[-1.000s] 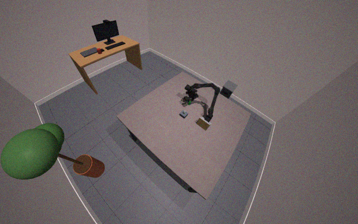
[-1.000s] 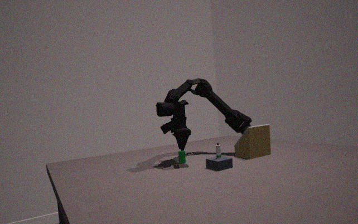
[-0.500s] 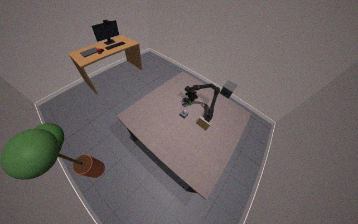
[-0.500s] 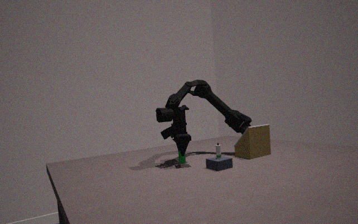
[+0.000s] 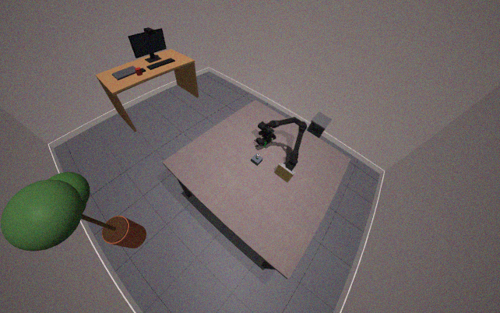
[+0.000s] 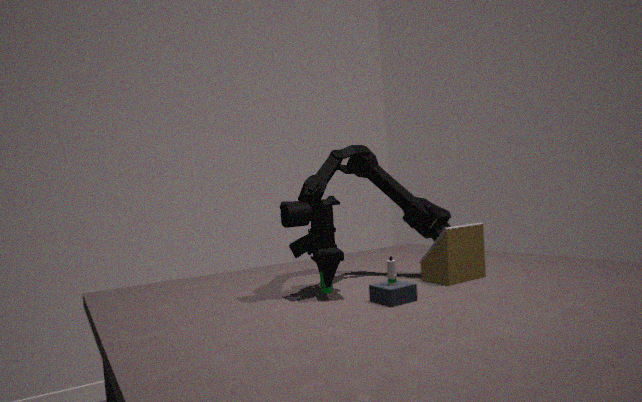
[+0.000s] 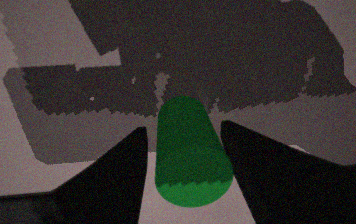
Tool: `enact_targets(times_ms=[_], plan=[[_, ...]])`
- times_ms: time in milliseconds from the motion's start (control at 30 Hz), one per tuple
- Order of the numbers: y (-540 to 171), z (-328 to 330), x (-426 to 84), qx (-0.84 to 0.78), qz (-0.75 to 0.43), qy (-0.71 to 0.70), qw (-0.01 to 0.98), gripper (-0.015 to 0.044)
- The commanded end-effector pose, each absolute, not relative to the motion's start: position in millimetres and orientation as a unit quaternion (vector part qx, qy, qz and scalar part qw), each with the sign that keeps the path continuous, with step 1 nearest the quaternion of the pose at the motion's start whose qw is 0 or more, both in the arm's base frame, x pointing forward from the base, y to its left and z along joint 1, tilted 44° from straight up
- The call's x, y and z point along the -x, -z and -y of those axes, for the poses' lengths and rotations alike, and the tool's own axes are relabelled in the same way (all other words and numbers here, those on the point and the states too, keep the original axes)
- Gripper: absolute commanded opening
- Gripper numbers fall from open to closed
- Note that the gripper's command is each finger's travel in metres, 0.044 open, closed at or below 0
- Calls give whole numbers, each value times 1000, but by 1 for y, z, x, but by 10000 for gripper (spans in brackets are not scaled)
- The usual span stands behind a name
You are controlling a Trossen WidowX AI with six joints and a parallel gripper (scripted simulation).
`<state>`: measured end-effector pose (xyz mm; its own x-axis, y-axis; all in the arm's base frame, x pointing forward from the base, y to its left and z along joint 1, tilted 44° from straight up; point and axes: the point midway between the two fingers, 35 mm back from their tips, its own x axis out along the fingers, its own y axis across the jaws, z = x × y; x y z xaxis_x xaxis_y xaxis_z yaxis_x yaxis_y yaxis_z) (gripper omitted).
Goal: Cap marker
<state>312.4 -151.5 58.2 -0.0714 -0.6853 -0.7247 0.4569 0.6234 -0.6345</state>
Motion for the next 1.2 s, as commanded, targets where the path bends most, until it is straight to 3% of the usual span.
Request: enact_targets(times_ms=[0,267,400,1167], plan=[[-57,152,-312,99,-598,423,673,141],[-57,152,-312,99,-598,423,673,88],[-62,147,-318,86,-584,424,687,0],[-100,110,-316,98,-599,423,673,0]])
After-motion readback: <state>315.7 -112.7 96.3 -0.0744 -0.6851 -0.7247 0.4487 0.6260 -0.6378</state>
